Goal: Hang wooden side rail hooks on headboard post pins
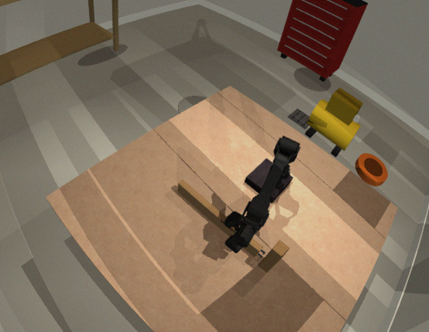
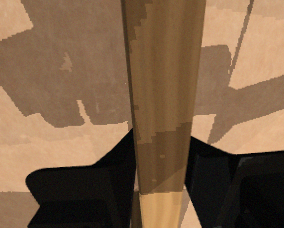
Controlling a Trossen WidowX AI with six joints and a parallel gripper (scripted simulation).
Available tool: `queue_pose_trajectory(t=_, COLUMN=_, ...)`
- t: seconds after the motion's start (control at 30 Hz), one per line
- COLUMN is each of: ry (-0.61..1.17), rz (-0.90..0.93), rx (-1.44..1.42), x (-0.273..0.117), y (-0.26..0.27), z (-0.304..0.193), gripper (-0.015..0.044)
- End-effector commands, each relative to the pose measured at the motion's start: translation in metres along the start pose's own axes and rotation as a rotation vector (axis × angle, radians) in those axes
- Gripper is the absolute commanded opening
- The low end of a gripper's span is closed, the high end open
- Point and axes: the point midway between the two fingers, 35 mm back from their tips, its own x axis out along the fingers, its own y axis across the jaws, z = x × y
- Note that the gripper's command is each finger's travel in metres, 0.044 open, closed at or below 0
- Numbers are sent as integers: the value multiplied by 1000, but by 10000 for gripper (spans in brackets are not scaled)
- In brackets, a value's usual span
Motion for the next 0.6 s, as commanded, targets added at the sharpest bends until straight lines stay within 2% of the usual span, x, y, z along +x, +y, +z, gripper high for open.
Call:
queue_pose_trajectory(t=0.0, ry=-1, rz=19, rx=-3, x=-7, y=3, z=0, gripper=0)
queue_pose_trajectory(t=0.57, ry=-1, rz=19, rx=-3, x=-10, y=3, z=0, gripper=0)
